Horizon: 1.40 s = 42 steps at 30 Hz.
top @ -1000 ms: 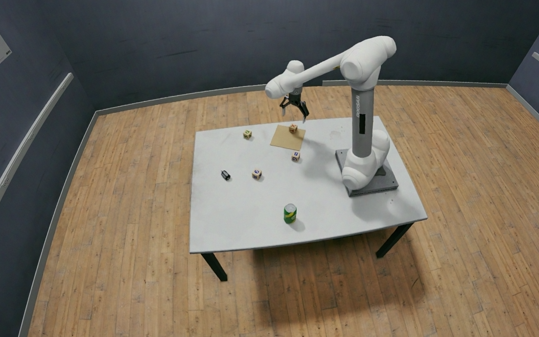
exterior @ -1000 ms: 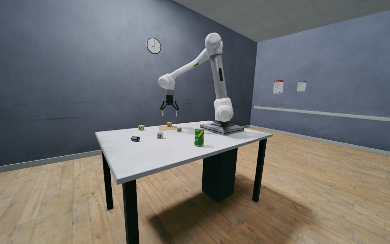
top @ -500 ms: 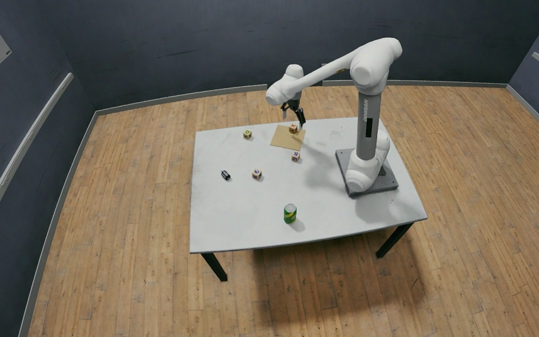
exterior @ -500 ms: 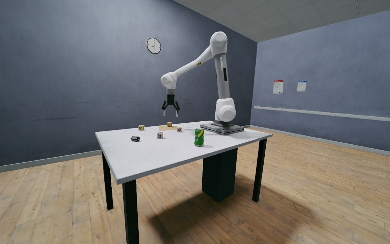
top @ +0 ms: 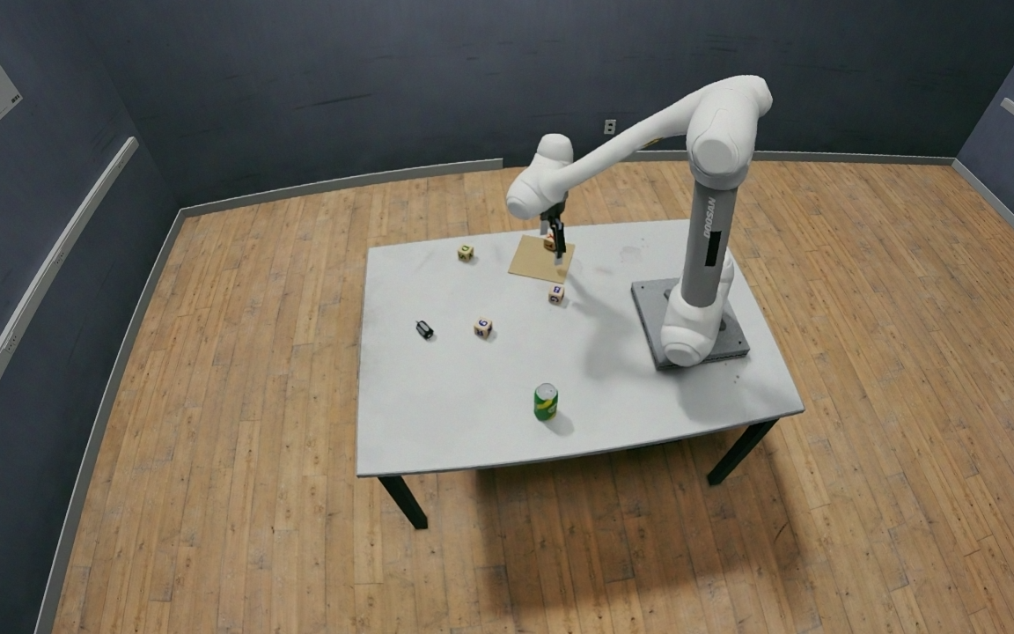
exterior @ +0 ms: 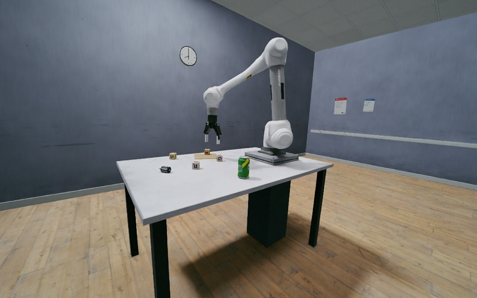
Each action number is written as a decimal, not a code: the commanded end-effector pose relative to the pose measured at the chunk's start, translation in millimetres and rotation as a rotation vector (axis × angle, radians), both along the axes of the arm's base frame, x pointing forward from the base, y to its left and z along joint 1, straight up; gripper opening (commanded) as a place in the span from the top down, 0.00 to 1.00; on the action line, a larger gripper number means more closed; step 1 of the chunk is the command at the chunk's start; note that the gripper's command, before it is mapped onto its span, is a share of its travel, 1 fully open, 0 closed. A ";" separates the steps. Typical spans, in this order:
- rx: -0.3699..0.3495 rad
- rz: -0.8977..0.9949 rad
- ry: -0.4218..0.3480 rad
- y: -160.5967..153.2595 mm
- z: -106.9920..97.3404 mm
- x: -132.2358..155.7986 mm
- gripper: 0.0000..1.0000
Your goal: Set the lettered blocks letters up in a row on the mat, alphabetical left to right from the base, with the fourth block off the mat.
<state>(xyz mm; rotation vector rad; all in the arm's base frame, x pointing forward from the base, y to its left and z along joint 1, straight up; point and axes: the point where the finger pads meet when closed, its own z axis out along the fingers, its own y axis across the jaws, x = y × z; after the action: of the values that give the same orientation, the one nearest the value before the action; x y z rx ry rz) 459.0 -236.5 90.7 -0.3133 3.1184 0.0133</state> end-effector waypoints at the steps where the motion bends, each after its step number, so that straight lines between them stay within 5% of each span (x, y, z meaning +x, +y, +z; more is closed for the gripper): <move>1: -0.013 -0.139 0.003 25.5 0.5 -0.4 0.00; 22: -0.010 -0.638 0.004 108.0 1.1 -10.2 0.00; 23: -0.010 -0.638 0.004 108.0 1.1 -10.2 0.45; 42: -0.007 -0.640 0.004 107.9 0.7 -10.2 0.45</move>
<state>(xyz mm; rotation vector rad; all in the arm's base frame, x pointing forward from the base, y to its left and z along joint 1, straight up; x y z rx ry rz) 451.0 -129.6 92.2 0.6830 3.0656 0.0012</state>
